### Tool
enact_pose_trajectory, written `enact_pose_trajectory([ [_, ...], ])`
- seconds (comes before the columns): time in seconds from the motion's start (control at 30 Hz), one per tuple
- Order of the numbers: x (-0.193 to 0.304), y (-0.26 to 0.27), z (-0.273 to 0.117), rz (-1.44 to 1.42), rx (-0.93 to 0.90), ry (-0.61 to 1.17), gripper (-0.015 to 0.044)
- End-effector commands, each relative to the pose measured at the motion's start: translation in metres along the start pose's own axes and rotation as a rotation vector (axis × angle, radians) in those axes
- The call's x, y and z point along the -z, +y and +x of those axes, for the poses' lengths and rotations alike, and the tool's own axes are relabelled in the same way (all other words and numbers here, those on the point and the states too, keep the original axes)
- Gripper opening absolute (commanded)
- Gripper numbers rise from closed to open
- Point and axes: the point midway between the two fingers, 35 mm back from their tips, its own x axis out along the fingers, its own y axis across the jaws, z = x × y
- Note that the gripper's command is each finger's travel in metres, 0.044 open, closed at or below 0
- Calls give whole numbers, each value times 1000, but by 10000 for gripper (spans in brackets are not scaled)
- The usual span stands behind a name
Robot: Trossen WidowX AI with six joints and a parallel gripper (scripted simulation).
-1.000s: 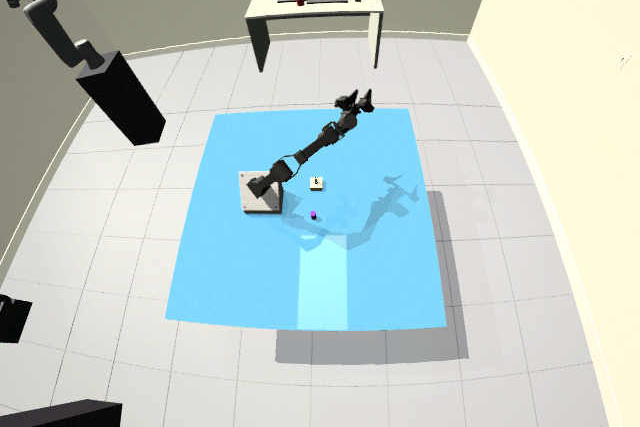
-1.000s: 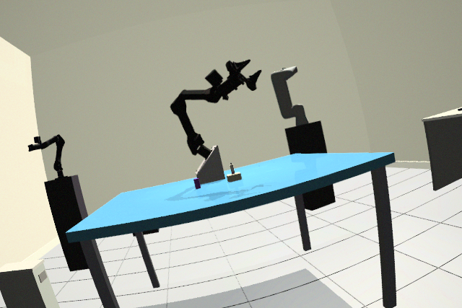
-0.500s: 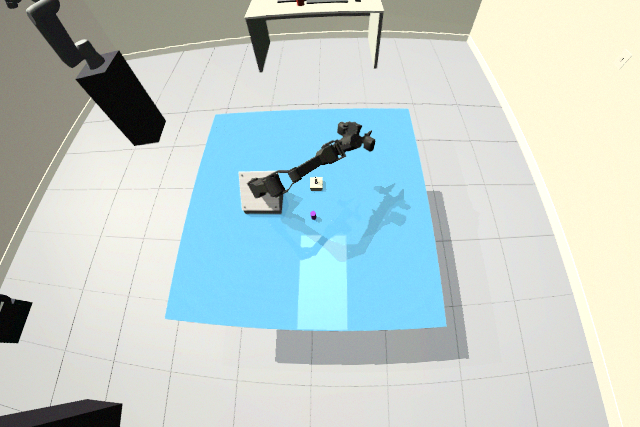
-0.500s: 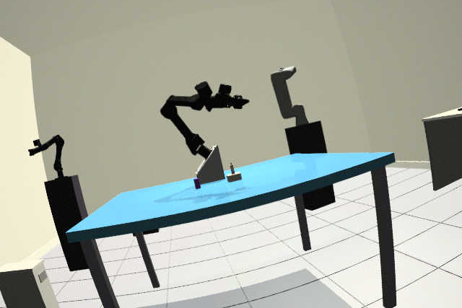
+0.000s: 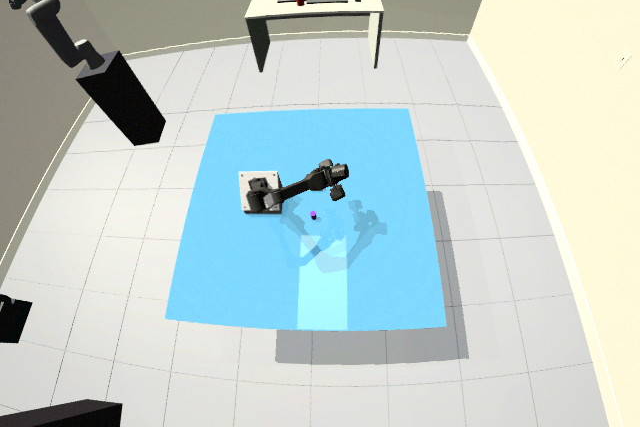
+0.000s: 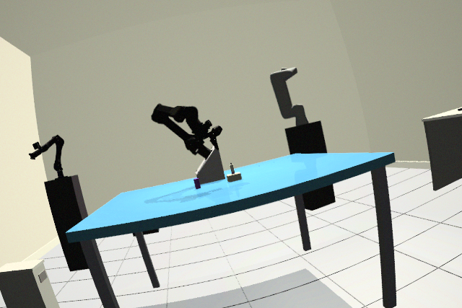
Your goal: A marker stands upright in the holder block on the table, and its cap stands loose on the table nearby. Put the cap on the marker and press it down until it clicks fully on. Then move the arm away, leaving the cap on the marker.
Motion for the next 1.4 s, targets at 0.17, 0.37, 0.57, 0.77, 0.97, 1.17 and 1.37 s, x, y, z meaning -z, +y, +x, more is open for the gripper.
enact_pose_trajectory([
  [0.17,132,-51,-26,201,260,397,238],
  [0.37,135,-53,-28,203,265,404,238],
  [0.57,139,-55,-17,203,265,403,238],
  [0.77,150,-61,3,203,267,404,238],
  [0.97,157,-65,16,203,267,404,238],
  [1.17,158,-66,18,203,267,404,238],
  [1.37,161,-68,27,203,266,404,238],
])
